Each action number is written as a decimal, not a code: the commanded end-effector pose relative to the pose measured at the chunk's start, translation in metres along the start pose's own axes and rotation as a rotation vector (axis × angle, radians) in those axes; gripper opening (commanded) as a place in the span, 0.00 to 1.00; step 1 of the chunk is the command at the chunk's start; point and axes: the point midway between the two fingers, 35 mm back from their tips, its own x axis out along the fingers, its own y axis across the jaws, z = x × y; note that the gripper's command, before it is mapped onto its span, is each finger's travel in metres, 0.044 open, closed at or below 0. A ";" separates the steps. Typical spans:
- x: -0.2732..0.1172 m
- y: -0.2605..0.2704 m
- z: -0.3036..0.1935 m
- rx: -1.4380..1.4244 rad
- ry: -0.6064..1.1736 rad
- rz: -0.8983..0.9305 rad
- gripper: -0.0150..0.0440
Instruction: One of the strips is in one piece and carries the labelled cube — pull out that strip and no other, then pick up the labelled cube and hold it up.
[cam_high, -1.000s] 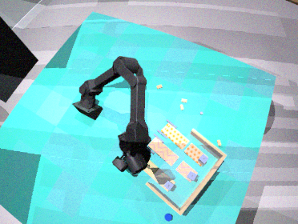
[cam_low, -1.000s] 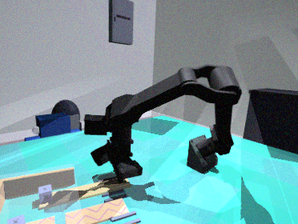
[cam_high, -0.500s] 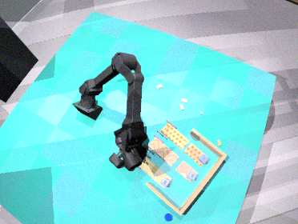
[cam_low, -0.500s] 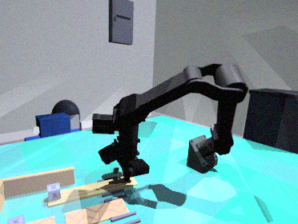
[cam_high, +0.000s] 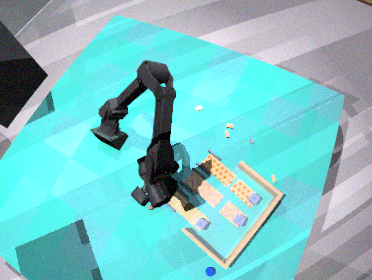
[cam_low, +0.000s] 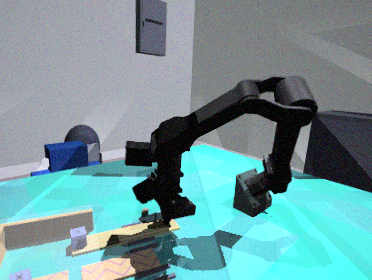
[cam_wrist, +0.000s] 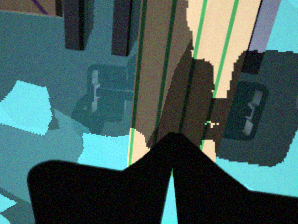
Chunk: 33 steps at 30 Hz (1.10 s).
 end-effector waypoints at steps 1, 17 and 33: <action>0.006 0.001 -0.014 0.003 0.029 -0.002 0.25; 0.005 0.001 -0.038 0.004 0.030 -0.002 0.25; 0.005 0.001 -0.061 0.005 0.031 -0.002 0.25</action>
